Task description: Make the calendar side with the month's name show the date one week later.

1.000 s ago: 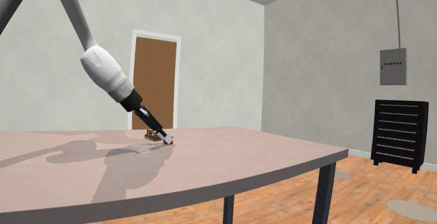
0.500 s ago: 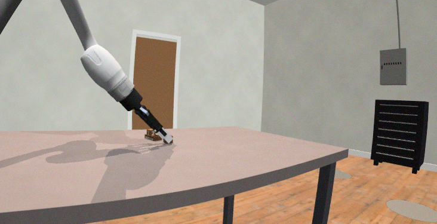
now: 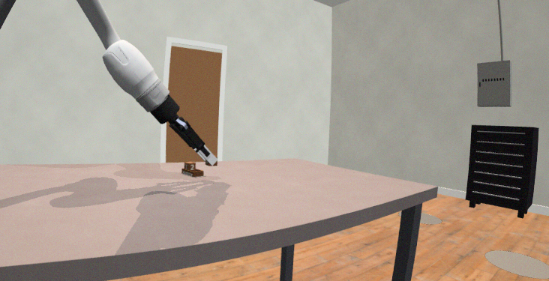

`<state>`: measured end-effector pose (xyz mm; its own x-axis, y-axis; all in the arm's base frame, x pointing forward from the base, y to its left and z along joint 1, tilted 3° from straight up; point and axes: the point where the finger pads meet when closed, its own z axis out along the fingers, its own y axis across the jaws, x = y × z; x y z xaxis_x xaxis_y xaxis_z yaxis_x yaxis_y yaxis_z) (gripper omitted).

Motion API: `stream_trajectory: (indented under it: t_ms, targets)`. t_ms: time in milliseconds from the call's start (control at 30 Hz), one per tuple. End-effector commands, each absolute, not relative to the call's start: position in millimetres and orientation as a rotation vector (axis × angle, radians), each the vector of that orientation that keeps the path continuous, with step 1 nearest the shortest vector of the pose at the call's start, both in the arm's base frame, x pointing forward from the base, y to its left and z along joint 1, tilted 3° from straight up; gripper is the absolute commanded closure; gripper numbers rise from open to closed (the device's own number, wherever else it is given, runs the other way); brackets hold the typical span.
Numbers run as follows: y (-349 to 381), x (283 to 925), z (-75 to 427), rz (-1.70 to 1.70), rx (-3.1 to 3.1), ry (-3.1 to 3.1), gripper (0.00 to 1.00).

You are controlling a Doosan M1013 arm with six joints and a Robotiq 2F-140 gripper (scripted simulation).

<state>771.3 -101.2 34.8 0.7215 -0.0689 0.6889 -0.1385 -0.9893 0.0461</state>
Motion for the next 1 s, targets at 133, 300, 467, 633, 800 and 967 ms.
stream_trajectory:
  t_ms: [133, 300, 467, 633, 800, 967]
  targets:
    - [-101, 772, 51, 1.124, 2.826, -0.171, 0.76]
    - [-100, 772, 56, 1.124, 2.826, -0.171, 0.76]
    - [-100, 772, 57, 1.124, 2.826, -0.171, 0.76]
    - [-100, 772, 57, 1.124, 2.826, -0.171, 0.76]
    - [-95, 775, 55, 1.065, 2.868, -0.167, 0.76]
    - [-94, 777, 55, 0.856, 2.95, -0.174, 0.76]
